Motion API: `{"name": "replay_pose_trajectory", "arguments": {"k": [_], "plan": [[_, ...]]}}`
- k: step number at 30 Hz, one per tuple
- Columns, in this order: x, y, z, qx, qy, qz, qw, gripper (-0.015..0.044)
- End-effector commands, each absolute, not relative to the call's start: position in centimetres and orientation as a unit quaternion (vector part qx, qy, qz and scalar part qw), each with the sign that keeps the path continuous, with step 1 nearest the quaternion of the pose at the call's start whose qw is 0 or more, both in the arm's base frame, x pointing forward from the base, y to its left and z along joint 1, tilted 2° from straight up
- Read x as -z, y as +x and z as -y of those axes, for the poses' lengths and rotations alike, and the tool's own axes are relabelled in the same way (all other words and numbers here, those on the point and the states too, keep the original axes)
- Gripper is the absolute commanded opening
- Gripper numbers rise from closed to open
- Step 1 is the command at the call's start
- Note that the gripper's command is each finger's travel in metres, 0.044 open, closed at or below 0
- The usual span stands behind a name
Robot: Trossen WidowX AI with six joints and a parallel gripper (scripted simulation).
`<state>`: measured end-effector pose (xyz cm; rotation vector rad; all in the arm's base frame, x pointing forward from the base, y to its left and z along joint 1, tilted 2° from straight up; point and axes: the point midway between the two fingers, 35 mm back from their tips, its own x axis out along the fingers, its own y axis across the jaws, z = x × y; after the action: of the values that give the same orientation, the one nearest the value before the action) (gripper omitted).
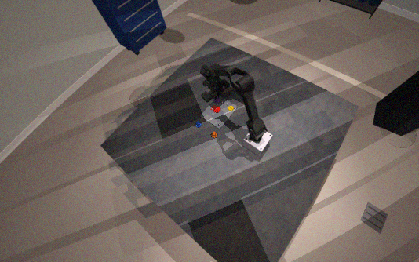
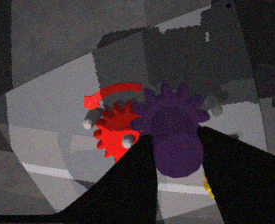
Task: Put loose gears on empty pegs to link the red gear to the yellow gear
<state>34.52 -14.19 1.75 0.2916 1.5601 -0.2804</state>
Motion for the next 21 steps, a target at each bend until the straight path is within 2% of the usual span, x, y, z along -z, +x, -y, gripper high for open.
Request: {"name": "replay_pose_trajectory", "arguments": {"k": [1, 21], "plan": [[-1.8, 34.6, 14.3, 0.126, 0.128, -0.698, 0.694, 0.0000], [0.6, 34.6, 14.3, 0.053, 0.055, -0.707, 0.703, 0.0000]]}}
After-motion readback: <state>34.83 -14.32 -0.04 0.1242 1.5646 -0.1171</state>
